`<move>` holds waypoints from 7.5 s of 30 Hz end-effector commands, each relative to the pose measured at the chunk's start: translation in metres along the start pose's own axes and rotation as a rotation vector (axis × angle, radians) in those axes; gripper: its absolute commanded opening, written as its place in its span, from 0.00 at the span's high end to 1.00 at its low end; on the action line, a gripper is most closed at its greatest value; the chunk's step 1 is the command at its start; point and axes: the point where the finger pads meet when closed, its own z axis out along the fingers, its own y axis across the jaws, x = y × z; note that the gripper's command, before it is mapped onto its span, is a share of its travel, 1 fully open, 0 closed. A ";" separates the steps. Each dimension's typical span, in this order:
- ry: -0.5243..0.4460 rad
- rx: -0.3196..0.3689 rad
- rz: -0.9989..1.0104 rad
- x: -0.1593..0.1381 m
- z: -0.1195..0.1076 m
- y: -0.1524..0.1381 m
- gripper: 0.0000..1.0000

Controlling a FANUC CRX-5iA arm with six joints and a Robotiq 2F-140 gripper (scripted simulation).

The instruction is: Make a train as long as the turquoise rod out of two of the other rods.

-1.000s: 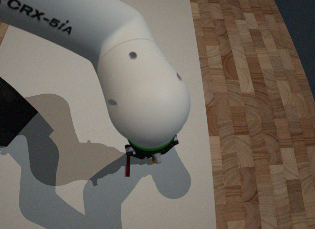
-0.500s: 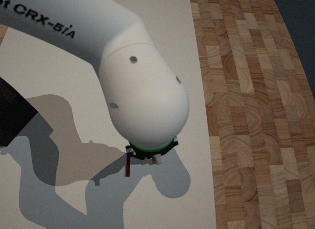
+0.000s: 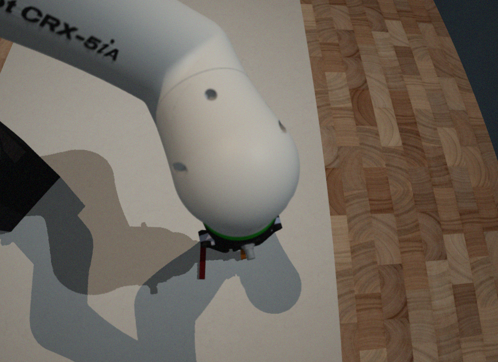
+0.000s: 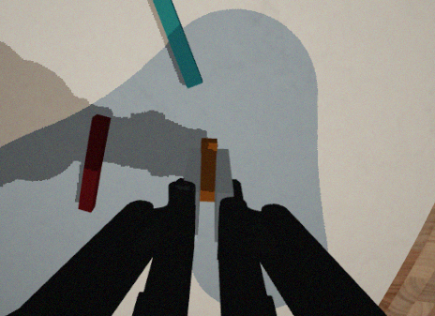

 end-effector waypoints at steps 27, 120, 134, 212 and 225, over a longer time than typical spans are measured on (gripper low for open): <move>0.000 0.000 0.000 0.000 0.006 0.000 0.97; 0.000 0.000 0.000 0.000 -0.058 0.000 0.85; 0.000 0.000 0.000 0.000 -0.078 0.000 0.00; 0.009 0.000 -2.098 0.156 -0.061 0.003 0.00; 0.006 -0.001 -2.591 0.190 -0.058 -0.004 0.00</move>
